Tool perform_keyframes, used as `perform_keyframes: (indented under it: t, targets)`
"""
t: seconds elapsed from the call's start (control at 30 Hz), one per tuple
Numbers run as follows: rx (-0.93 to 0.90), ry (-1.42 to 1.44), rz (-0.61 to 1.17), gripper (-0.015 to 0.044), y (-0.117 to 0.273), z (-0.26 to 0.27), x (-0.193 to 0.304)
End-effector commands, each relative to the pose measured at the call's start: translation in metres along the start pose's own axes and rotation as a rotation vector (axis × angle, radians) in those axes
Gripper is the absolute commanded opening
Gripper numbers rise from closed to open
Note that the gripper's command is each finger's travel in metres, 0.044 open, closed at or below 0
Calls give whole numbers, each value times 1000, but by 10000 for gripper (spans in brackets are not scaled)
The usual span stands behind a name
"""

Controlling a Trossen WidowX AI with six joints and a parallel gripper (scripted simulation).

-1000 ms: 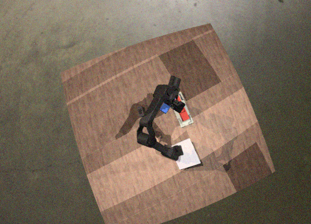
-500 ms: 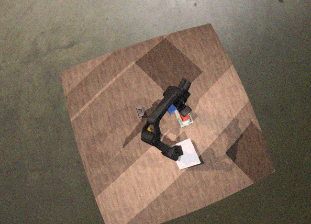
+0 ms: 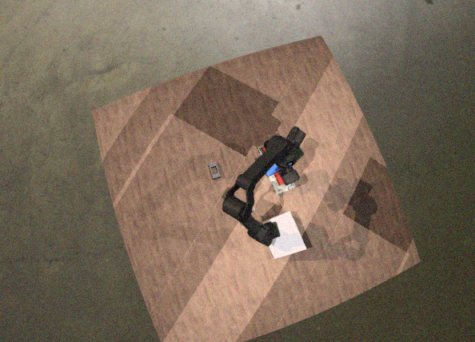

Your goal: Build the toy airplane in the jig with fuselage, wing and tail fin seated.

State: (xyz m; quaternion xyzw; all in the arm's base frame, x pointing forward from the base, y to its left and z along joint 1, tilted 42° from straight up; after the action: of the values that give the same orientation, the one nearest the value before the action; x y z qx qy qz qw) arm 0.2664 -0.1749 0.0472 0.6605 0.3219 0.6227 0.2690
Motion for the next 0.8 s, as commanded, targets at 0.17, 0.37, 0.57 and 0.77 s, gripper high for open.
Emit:
perform_keyframes:
  t: [0.17,0.37,0.57,0.77]
  targets:
    - [5,-53,3,131,-4,-6,-7]
    - [5,-53,3,195,-4,-7,-7]
    - [5,-53,3,195,-4,-7,-7]
    - [5,-53,3,195,-4,-7,-9]
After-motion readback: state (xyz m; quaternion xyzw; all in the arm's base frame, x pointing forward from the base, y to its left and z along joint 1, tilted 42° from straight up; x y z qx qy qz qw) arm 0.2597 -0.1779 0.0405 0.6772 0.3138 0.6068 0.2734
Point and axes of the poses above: the point midway between the two fingers, 35 mm back from their tips, its own y axis back along the fingers, its own z axis across the jaws, x = y × z, the point moved 10 cm from there along y, back along the fingers, and after that the axes turned 12 degrees about -y, right-handed, at the moved point
